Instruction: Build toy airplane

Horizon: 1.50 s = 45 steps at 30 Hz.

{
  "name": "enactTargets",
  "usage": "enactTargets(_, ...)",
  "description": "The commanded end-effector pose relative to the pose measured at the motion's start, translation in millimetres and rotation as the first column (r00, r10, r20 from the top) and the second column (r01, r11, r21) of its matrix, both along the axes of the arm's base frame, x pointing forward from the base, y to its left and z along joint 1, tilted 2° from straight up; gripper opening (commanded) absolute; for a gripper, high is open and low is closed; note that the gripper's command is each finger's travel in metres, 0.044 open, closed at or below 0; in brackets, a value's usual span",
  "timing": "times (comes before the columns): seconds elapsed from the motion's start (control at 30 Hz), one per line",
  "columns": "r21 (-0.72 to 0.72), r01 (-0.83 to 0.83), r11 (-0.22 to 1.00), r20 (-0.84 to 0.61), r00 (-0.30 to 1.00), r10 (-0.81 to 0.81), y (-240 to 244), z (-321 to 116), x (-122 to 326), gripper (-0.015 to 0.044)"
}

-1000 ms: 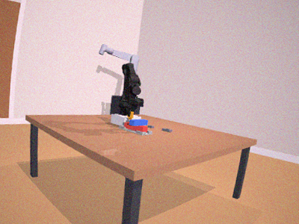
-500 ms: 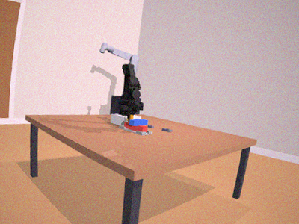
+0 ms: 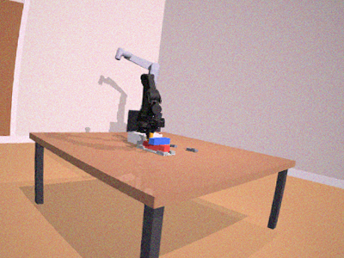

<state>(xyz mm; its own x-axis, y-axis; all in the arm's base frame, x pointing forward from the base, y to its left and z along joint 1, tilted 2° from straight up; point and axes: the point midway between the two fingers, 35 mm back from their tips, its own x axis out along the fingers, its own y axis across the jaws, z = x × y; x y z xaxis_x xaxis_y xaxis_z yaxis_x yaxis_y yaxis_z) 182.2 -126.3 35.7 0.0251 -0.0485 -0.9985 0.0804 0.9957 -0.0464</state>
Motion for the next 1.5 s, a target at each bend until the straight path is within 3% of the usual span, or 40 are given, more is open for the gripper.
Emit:
enactTargets(0.0,-0.001,0.000,1.000,0.001,1.000,0.000,-0.2,0.4,0.3,0.0079)
enactTargets(0.23,-0.001,0.000,1.000,0.001,1.000,0.000,-0.2,0.4,0.3,0.0260)
enactTargets(0.47,-0.001,0.000,1.000,0.001,1.000,0.000,-0.3,2.7,0.6,0.0260)
enactTargets(0.73,0.002,-0.005,1.000,0.001,1.000,0.005,4.1,91.3,-2.2,0.0260)
enactTargets(1.47,0.001,-0.005,1.000,0.001,1.000,0.005,1.8,91.5,-0.2,0.0260)
